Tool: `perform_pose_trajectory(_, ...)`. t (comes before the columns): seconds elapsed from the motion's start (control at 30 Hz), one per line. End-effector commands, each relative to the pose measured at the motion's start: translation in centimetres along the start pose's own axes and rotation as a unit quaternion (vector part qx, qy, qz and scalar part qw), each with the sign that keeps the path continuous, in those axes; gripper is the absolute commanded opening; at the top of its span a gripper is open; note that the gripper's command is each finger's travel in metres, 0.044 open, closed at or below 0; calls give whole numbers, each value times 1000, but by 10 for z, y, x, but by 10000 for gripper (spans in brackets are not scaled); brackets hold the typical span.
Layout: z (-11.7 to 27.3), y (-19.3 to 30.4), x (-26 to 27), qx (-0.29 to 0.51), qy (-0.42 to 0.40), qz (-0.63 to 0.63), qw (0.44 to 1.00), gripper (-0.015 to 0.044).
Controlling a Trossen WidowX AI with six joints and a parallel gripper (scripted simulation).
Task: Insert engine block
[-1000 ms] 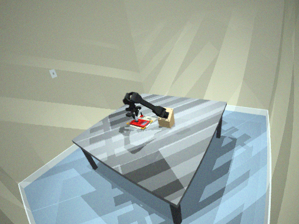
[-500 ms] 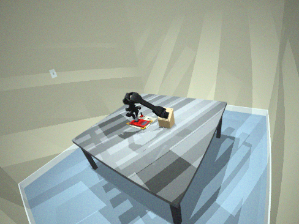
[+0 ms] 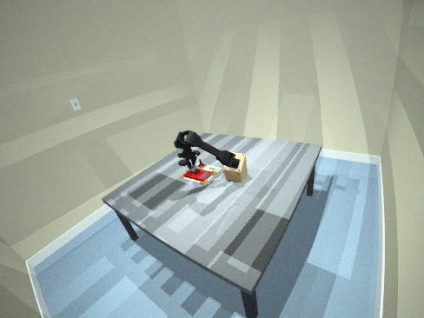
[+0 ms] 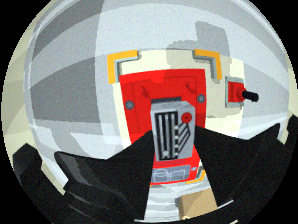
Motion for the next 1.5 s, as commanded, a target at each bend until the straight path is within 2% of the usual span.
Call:
perform_pose_trajectory(0.0, 0, 0, 0, -1, -2, 0, 1000, 159)
perform_pose_trajectory(1.47, -11, 0, 1, -1, -2, -3, 1000, 159)
Point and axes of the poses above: the point midway between the two fingers, 35 mm back from their tips, its own z axis back along the fingers, its own x axis across the jaws, y = z × x, the point moved 3 cm from there along z, back along the fingers, and after that the axes turned 11 degrees about z, right-handed, at the moved point
